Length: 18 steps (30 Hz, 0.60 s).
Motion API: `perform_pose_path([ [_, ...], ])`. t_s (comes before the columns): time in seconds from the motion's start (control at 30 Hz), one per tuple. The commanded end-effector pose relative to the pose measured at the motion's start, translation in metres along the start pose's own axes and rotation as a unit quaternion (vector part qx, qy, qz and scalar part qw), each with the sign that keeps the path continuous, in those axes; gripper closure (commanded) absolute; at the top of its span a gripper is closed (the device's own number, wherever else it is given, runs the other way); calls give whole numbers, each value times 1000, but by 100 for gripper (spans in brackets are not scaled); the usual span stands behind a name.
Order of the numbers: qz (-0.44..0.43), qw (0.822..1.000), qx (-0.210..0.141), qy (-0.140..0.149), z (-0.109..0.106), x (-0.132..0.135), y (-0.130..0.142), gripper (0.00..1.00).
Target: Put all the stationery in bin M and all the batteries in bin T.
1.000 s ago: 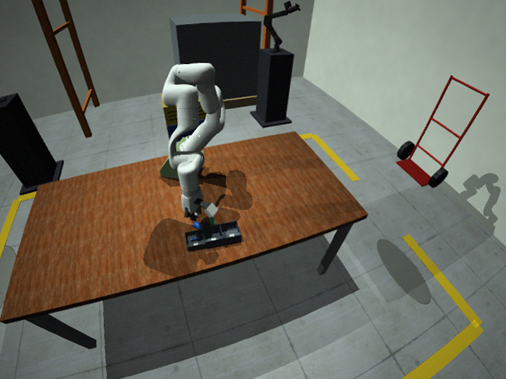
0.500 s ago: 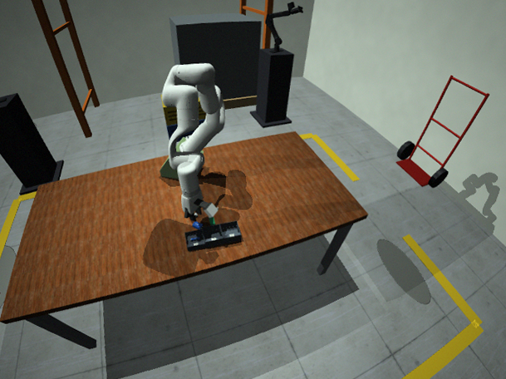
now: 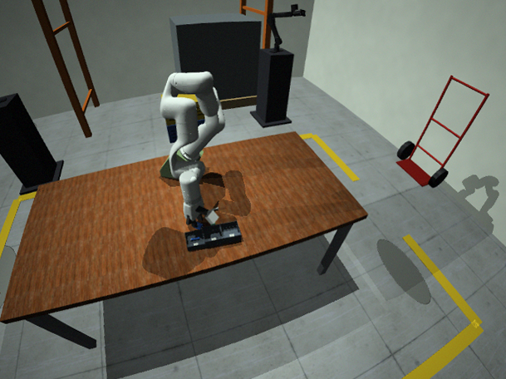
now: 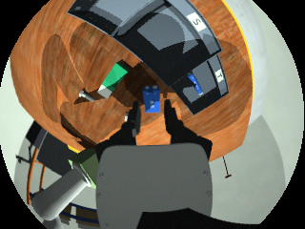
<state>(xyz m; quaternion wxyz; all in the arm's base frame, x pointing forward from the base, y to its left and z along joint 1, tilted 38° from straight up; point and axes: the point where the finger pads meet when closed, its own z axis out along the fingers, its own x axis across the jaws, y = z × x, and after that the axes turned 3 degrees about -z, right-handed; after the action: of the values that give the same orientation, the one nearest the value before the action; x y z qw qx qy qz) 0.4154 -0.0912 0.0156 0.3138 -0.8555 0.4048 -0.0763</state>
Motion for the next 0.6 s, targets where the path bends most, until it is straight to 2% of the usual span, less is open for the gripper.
perform_pose_path([
  [0.0, 0, 1000, 0, 1, 15, 2, 0, 58],
  [0.57, 0, 1000, 0, 1, 27, 2, 0, 58],
])
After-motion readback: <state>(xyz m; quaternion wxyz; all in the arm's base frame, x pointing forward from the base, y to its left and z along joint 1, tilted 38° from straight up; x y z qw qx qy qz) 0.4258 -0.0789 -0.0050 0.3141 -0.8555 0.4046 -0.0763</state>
